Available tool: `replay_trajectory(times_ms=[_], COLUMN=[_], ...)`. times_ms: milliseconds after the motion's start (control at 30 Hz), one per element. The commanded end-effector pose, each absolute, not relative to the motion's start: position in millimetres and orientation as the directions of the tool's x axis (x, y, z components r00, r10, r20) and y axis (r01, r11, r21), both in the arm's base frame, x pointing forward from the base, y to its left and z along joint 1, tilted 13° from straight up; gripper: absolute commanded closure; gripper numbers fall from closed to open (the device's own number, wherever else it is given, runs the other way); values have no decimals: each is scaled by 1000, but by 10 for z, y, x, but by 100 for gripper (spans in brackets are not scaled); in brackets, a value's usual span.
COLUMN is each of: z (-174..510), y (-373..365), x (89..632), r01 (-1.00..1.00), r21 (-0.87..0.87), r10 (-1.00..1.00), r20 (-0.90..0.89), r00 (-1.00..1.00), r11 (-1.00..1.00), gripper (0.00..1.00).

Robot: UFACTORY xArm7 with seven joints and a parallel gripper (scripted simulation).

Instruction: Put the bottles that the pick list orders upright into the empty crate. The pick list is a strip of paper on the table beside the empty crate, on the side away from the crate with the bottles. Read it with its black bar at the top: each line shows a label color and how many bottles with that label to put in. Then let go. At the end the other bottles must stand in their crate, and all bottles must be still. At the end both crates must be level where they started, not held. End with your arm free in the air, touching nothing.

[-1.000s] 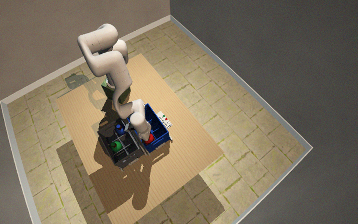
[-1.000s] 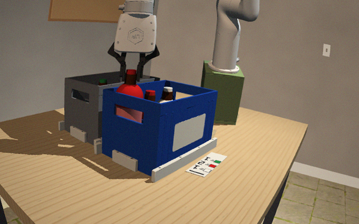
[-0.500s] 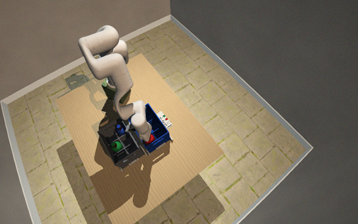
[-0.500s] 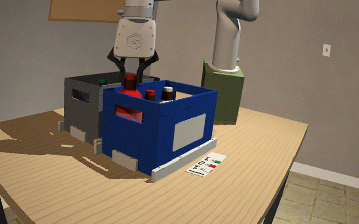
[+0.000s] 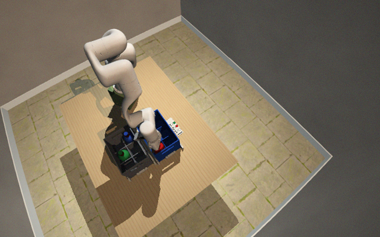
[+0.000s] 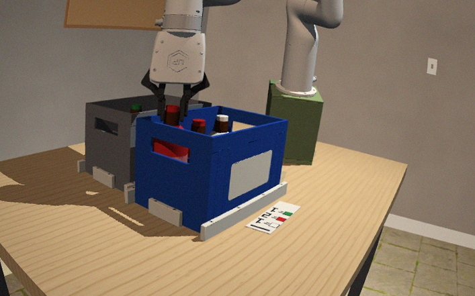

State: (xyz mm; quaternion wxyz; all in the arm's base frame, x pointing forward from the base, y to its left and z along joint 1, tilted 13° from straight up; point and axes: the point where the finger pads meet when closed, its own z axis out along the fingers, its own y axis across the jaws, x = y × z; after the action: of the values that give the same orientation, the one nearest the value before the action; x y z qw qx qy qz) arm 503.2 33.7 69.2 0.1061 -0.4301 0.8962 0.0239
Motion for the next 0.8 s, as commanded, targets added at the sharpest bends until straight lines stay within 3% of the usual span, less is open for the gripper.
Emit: replay_trajectory(times_ms=[0,767], z=[675,646], y=[338,342], x=[5055,5060], r01=[-775,-775], r21=[-52,-52], r10=[-766,-766], r20=[-213,-213], r00=[-607,-607], r11=[629,629], gripper=[100,100])
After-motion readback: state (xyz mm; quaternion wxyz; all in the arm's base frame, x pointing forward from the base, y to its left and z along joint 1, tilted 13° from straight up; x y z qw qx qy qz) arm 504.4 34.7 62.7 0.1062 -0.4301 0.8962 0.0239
